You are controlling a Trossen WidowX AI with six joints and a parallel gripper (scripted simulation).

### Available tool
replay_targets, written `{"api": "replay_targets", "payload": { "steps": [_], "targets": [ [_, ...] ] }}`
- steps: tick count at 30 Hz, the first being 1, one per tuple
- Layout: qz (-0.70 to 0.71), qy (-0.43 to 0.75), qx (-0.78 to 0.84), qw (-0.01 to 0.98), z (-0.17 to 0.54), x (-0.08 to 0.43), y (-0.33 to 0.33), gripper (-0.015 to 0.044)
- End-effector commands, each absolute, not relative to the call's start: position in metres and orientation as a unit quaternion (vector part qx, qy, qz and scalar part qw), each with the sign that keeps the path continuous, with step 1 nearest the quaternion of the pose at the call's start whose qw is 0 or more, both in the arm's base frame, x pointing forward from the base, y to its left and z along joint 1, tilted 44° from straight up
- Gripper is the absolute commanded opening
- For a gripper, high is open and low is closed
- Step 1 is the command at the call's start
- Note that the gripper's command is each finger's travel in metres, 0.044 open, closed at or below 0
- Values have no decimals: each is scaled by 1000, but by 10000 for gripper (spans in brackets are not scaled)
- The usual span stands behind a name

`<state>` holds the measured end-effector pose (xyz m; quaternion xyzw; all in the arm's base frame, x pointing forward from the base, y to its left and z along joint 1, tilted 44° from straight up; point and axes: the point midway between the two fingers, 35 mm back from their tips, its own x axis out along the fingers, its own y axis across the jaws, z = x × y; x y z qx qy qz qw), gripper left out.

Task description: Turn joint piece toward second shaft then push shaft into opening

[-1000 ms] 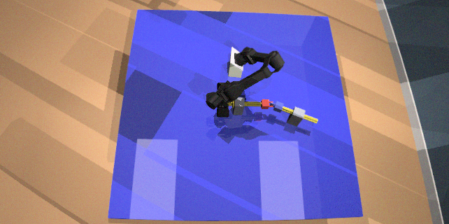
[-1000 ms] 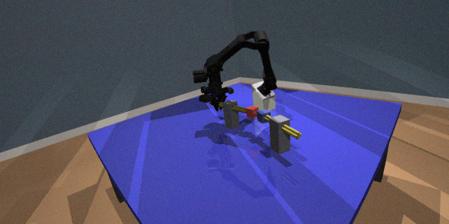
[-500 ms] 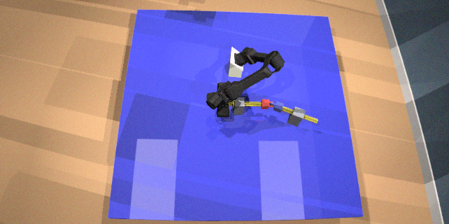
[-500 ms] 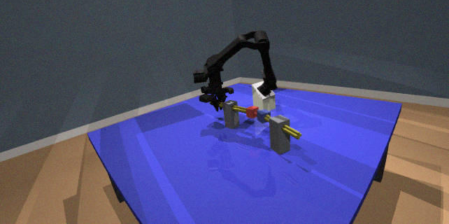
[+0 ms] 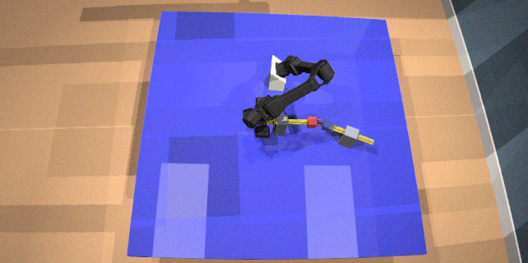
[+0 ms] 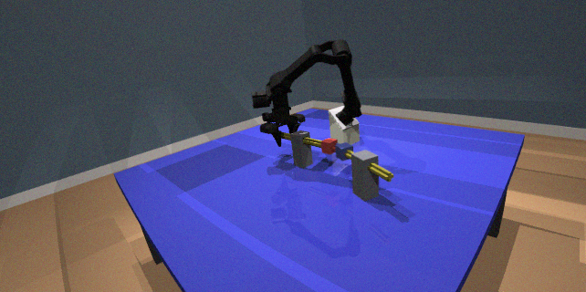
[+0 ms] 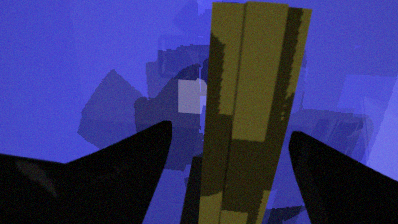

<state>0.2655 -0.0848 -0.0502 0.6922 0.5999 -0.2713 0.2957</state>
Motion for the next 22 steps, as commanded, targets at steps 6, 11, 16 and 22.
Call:
{"api": "replay_targets", "payload": {
  "steps": [6,11,16,22],
  "targets": [
    [-270,601,692,296,-50,265,-85,440],
    [-270,601,692,296,-50,265,-85,440],
    [-271,600,693,295,-36,263,-98,440],
    [-271,599,693,294,-22,260,-111,440]
  ]
}}
